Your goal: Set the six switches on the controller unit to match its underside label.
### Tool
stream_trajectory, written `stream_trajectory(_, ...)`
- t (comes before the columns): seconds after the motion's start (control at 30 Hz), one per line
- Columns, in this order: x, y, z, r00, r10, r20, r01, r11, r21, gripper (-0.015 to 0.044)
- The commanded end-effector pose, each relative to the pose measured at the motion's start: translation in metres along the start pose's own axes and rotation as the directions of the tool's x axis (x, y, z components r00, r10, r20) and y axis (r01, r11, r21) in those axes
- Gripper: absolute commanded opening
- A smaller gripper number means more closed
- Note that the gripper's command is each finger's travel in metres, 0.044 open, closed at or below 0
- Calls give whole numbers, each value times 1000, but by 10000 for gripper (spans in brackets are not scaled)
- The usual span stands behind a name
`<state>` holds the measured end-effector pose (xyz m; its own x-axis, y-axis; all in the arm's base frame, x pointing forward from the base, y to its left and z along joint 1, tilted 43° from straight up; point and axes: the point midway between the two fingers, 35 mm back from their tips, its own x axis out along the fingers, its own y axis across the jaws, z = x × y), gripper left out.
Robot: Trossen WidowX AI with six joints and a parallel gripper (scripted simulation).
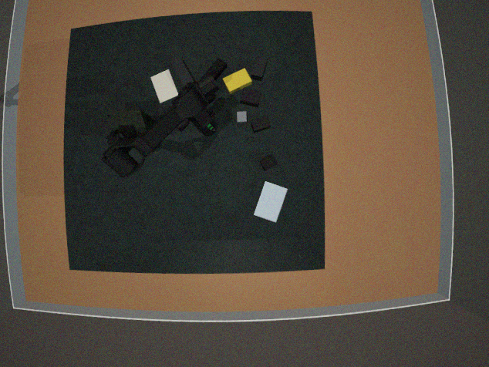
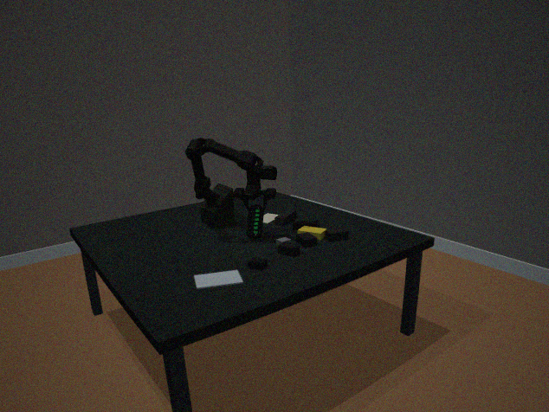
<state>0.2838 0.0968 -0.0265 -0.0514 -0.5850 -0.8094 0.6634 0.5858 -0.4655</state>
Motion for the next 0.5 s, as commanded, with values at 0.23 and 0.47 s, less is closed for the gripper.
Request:
stream_trajectory(0.23, -2, 0, 14, 1000, 0, -16, 1, 1000, 9, 338)
stream_trajectory(0.47, -5, 0, 19, 1000, 0, -31, 1, 1000, 9, 338)
